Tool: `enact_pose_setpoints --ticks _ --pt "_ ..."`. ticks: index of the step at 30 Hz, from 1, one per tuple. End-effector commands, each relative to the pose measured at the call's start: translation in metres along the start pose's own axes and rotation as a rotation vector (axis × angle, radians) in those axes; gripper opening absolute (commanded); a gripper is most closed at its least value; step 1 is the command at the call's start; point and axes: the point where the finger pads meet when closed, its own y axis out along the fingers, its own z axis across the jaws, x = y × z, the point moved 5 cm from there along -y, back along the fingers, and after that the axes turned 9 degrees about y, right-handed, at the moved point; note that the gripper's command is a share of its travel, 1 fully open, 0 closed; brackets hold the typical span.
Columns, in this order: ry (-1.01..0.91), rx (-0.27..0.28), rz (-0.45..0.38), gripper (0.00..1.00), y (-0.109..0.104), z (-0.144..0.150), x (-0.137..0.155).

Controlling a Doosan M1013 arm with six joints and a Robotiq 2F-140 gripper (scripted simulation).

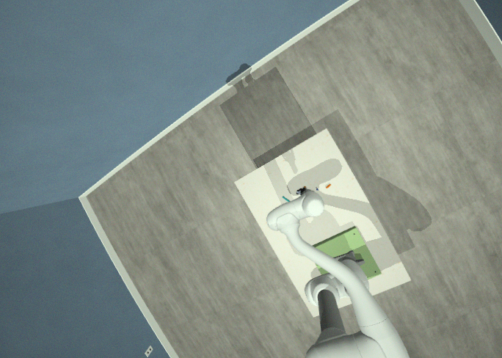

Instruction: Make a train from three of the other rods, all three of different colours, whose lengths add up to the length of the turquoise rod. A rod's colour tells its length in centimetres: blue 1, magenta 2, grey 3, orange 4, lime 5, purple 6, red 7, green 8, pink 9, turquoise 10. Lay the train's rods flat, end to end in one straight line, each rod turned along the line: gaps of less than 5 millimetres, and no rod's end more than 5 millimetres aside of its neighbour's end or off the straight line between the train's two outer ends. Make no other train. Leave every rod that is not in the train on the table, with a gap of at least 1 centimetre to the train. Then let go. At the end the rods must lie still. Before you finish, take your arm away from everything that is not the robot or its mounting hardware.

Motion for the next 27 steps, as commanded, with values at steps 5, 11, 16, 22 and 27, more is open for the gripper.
enact_pose_setpoints --ticks 5,11,16,22,27 --pt "0.047 0.000 0.000 0.03 0.000 -0.004 0.000" --pt "0.243 0.000 0.000 0.03 -0.001 -0.021 0.001" --pt "0.480 0.000 0.000 0.03 -0.001 -0.042 0.000" --pt "0.703 0.000 0.000 0.03 -0.001 -0.061 0.000" --pt "0.851 0.000 0.000 0.03 -0.001 -0.074 -0.001"
